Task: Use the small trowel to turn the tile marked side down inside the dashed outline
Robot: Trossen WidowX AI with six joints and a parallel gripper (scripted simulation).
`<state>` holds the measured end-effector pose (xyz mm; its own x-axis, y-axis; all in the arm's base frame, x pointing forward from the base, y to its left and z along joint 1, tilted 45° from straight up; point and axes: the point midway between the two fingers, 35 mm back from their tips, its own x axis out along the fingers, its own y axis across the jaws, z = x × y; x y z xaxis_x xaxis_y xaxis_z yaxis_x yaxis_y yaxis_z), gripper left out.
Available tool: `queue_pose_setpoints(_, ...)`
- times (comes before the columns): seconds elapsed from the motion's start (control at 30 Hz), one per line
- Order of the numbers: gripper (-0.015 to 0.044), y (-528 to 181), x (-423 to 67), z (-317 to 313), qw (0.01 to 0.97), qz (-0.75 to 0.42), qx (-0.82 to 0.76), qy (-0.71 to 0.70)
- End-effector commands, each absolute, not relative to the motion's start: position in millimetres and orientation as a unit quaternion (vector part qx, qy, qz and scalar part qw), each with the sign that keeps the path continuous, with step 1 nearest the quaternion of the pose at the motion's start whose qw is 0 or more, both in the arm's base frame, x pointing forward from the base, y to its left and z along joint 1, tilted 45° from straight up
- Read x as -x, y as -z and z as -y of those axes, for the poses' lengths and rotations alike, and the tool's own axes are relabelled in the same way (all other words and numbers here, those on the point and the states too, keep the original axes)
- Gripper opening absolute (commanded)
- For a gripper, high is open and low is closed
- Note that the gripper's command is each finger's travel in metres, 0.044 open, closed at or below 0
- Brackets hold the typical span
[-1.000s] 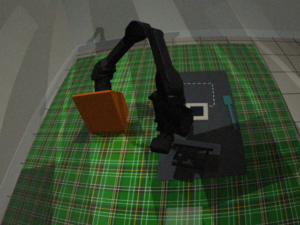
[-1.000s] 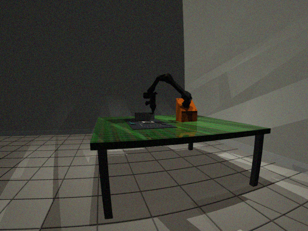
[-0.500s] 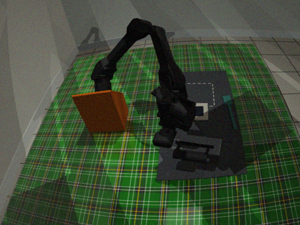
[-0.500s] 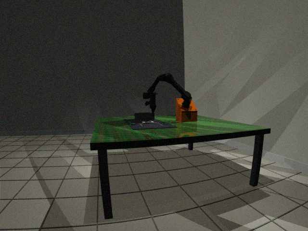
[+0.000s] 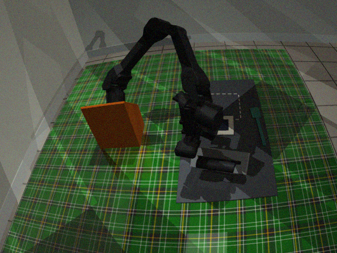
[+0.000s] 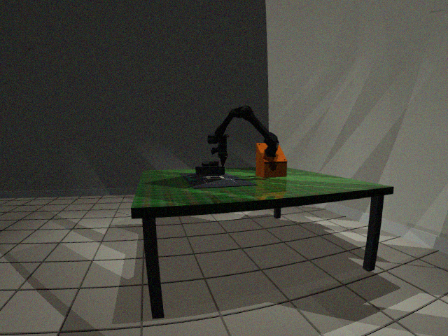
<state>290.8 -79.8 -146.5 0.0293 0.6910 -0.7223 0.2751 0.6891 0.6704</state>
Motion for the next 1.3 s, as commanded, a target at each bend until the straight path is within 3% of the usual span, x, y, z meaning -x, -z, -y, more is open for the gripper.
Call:
queue_pose_setpoints(0.0, 0.01, 141, -293, 74, 0.623, -0.675, -0.36, -0.167)
queue_pose_setpoints(0.1, 0.01, 145, -292, 78, 0.622, -0.676, -0.357, -0.167)
queue_pose_setpoints(0.23, 0.0, 145, -292, 77, 0.622, -0.677, -0.356, -0.168)
queue_pose_setpoints(0.67, 0.0, 145, -292, 77, 0.622, -0.677, -0.357, -0.168)
queue_pose_setpoints(0.8, 0.01, 148, -291, 85, 0.622, -0.677, -0.356, -0.167)
queue_pose_setpoints(1.27, 0.01, 185, -268, 151, 0.624, -0.675, -0.357, -0.164)
